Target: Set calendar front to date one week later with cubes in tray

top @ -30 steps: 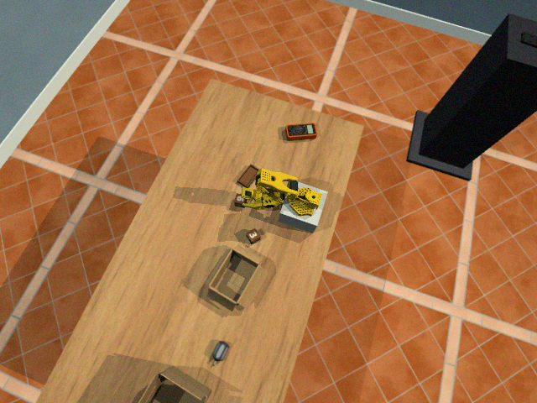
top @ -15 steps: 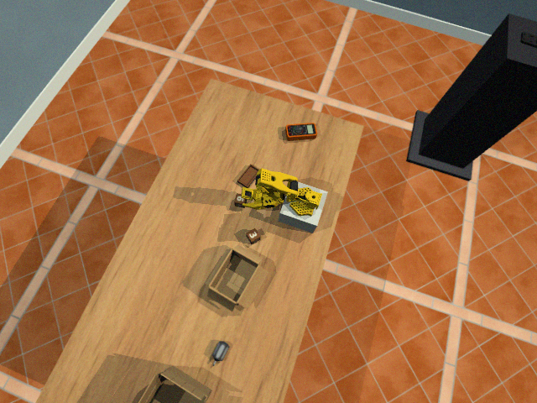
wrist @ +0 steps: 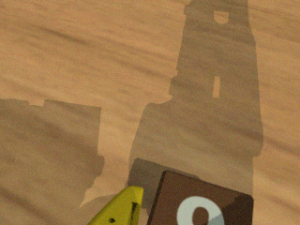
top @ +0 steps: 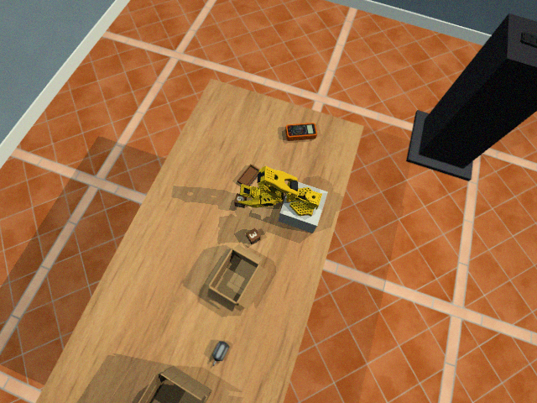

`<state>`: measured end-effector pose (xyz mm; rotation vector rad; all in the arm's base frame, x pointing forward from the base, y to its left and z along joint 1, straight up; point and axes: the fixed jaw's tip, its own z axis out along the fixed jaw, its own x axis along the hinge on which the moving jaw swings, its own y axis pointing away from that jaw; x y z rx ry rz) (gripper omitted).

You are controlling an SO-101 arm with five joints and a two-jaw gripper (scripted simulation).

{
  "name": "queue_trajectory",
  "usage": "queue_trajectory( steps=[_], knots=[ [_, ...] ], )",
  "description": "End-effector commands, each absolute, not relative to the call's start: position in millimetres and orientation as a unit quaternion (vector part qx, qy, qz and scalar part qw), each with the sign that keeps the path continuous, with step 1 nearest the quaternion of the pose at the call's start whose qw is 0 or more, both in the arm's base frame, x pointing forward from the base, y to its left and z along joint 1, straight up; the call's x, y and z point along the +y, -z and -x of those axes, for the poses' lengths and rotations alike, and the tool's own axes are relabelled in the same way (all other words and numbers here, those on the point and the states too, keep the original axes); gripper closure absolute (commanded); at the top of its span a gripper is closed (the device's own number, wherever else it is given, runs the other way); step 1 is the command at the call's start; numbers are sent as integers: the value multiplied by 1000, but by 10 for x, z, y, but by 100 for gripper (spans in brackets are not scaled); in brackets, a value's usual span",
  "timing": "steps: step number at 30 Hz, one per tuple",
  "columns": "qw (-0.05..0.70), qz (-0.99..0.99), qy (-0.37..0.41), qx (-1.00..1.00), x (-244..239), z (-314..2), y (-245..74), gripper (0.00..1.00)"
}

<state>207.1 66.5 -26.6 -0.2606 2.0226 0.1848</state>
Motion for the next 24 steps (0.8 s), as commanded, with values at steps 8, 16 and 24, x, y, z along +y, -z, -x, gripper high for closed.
queue_trajectory(
  steps=[8,16,24],
  knots=[
    [643,98,-91,754,714,-2295,-474,65],
    [657,96,-92,742,717,-2317,-568,65],
    [662,103,-86,738,718,-2329,-582,65]
  ],
)
